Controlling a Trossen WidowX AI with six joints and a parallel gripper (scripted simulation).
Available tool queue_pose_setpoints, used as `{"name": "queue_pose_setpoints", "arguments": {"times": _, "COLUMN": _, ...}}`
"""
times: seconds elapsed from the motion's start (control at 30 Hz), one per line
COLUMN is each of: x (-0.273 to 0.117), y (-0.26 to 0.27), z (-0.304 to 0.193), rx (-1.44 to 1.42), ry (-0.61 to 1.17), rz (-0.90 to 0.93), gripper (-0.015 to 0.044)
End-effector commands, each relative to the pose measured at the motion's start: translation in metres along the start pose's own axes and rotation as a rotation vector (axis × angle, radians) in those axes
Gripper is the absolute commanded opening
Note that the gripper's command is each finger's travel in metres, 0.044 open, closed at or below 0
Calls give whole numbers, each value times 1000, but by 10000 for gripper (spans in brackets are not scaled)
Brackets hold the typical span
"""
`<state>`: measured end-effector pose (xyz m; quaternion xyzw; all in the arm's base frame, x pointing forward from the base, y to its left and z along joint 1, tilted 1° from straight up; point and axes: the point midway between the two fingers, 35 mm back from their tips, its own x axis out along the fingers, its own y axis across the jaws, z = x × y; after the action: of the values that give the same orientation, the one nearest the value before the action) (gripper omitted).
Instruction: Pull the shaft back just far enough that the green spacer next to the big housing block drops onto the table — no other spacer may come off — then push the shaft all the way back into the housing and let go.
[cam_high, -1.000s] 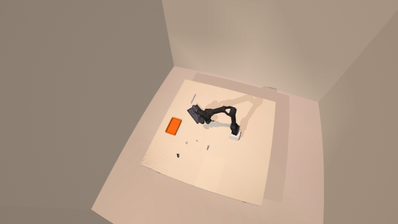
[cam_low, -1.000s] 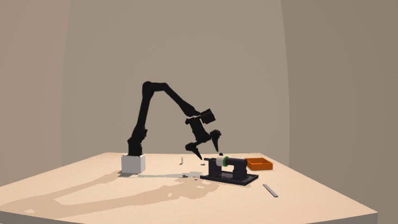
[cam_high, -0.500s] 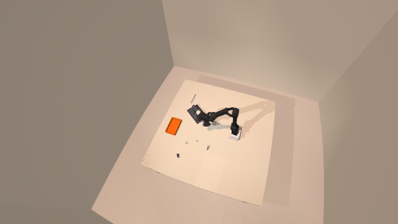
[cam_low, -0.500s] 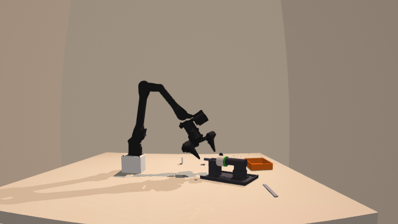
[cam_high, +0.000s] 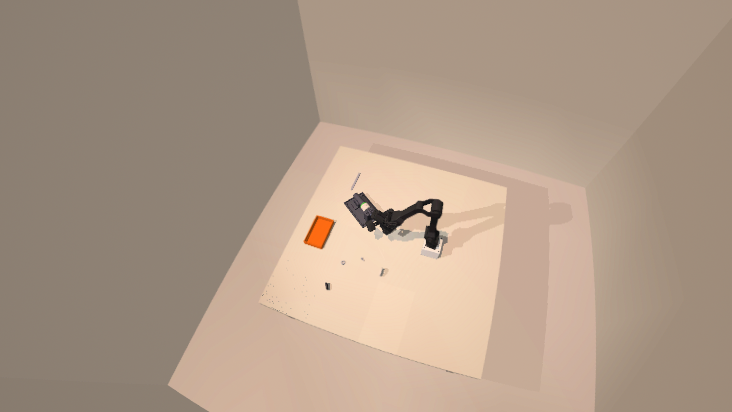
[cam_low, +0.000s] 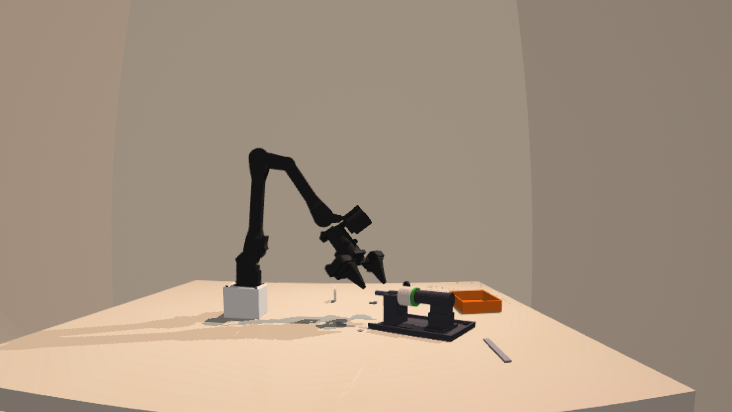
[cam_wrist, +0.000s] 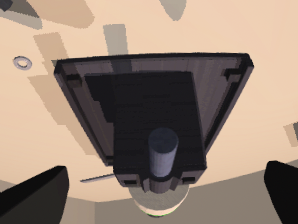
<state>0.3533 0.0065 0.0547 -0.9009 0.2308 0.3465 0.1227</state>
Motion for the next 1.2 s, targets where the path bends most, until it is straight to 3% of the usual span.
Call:
{"name": "queue_pose_setpoints", "arguments": {"times": 0.0, "x": -1, "y": 2, "z": 2, "rx": -32, "ry": 7, "rz": 3, "gripper": 440}}
{"name": "queue_pose_setpoints", "arguments": {"times": 1.17, "x": 4, "y": 2, "z": 2, "rx": -32, "ry": 7, "rz": 3, "gripper": 440}}
